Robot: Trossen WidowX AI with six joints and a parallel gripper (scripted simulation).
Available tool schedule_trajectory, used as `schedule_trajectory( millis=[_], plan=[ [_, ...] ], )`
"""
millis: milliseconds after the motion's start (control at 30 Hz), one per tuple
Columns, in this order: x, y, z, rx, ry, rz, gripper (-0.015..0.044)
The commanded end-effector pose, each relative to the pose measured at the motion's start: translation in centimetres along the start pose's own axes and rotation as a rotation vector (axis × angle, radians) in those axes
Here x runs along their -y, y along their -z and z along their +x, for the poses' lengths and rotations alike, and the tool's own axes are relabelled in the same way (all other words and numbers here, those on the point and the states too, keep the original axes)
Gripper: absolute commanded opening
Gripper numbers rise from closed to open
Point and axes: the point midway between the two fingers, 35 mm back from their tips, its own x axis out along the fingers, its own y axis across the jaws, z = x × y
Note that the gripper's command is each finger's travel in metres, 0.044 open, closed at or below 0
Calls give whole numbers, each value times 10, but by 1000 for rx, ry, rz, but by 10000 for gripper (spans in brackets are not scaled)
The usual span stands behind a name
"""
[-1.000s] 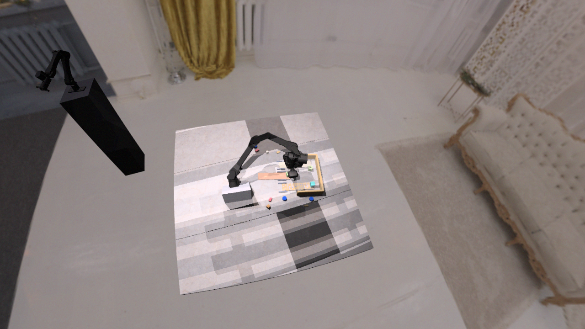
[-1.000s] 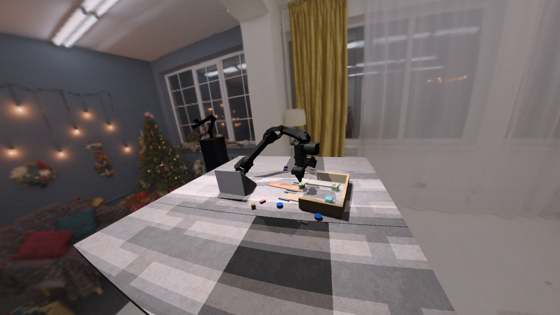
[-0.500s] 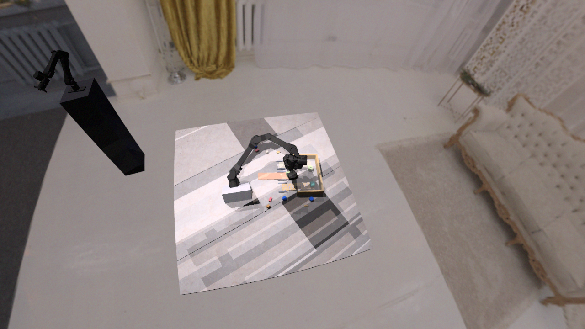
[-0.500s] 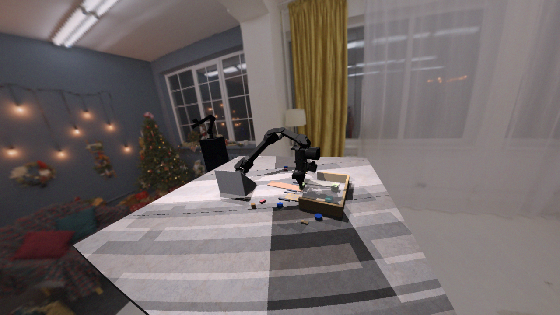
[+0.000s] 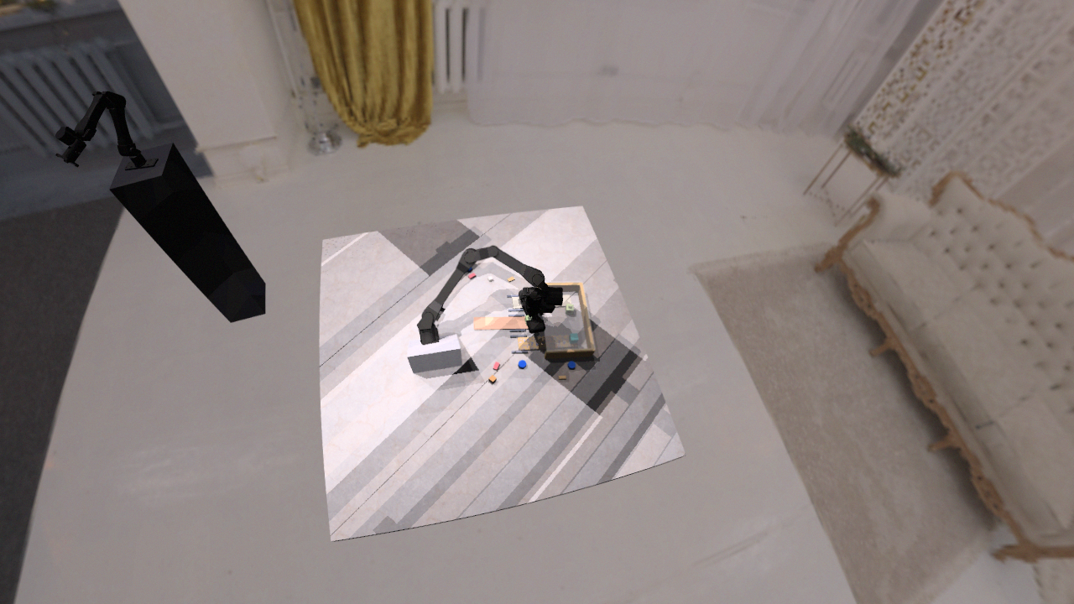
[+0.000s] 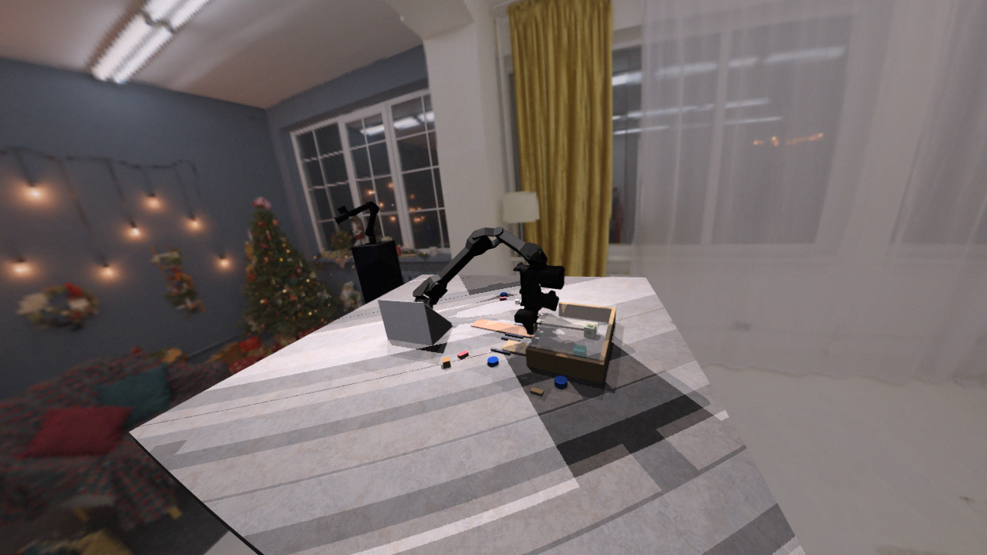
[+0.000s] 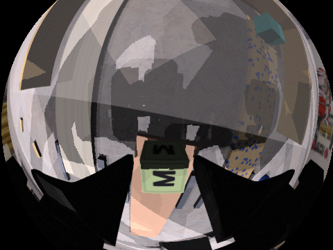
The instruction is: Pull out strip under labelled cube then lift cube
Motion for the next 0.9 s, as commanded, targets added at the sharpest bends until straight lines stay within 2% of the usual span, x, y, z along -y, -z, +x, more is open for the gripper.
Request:
schedule_trajectory(
  millis=[0,67,300,433,867],
  plan=[
    [0,0,-1,1,0,0,198],
    [0,0,-1,1,0,0,145],
    [0,0,-1,1,0,0,98],
    [1,3,-3,1,0,0,0],
    [6,60,-42,-2,-3,6,0]
  ],
)
